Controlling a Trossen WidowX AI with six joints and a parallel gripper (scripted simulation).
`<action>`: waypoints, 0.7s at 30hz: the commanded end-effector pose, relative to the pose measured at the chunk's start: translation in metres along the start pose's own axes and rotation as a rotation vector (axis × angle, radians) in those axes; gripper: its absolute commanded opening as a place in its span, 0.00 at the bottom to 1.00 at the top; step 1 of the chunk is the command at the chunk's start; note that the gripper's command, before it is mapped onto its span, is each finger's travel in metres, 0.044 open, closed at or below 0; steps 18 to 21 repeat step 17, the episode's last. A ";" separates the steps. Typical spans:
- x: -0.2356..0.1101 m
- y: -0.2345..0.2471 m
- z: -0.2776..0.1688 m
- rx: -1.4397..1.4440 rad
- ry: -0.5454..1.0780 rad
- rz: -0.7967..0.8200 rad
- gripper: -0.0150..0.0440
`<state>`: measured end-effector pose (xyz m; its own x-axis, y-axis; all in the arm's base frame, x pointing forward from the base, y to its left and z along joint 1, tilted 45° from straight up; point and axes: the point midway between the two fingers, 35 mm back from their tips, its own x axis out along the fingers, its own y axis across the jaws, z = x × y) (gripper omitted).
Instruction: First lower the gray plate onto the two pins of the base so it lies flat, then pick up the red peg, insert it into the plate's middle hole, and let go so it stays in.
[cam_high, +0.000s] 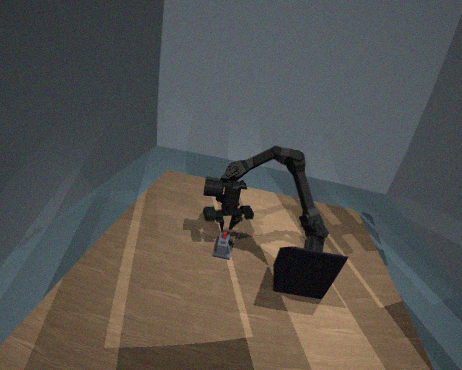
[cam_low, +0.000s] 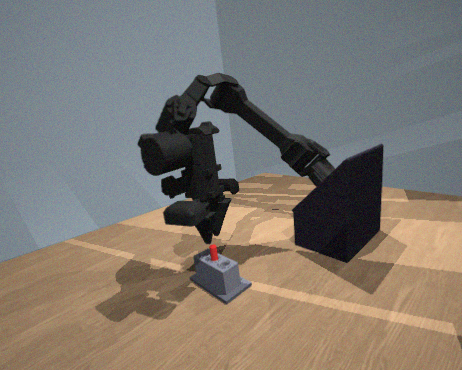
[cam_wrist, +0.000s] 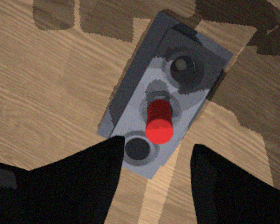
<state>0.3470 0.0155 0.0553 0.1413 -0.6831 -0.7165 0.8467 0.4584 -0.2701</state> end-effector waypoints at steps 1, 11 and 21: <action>-0.003 0.000 0.000 0.003 -0.004 -0.002 0.51; -0.010 0.000 -0.001 0.002 -0.003 -0.002 0.51; -0.015 0.000 -0.002 0.002 -0.003 -0.002 0.51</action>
